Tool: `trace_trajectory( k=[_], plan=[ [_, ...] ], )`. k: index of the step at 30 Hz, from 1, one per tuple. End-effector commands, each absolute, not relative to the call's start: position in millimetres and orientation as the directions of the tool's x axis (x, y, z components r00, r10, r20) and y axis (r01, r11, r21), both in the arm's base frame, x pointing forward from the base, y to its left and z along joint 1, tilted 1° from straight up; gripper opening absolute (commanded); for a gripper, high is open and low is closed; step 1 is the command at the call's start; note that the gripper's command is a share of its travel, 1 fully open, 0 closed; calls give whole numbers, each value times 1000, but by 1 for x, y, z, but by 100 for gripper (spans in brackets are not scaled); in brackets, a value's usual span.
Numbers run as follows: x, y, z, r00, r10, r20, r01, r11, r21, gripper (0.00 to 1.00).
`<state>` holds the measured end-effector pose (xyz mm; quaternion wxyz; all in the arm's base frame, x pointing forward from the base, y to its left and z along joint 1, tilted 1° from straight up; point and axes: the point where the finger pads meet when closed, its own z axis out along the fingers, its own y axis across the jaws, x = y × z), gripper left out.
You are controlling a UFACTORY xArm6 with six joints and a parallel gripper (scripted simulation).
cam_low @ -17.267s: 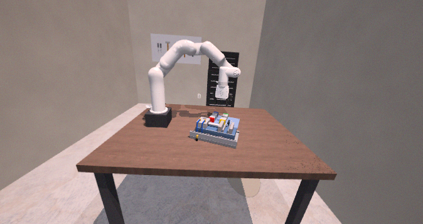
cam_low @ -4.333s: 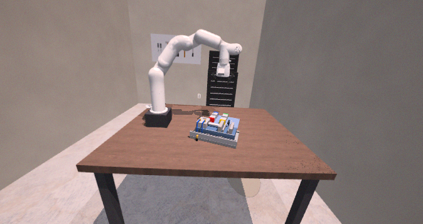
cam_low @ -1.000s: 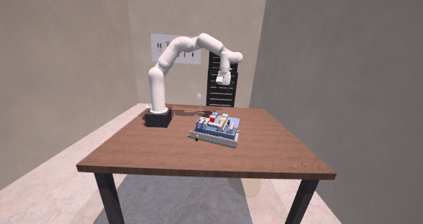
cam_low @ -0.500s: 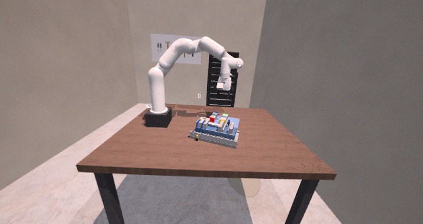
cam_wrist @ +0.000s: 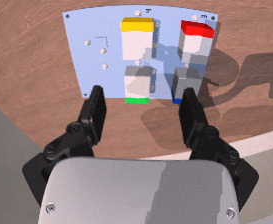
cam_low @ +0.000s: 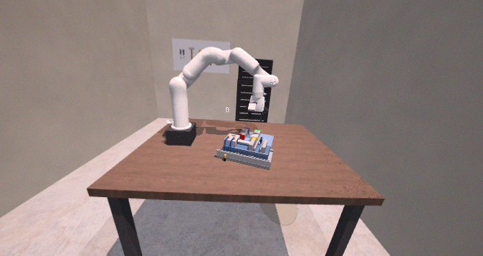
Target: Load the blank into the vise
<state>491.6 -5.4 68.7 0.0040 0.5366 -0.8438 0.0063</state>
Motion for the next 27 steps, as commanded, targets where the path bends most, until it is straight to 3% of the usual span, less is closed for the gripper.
trace_trajectory(
  k=[1,8,27],
  plan=[
    [494,-11,54,-424,-905,13,-905,424,-8,79],
    [500,-24,15,-424,-905,12,-906,424,-9,79],
    [499,-22,22,-424,-905,13,-906,424,-9,79]
  ],
)
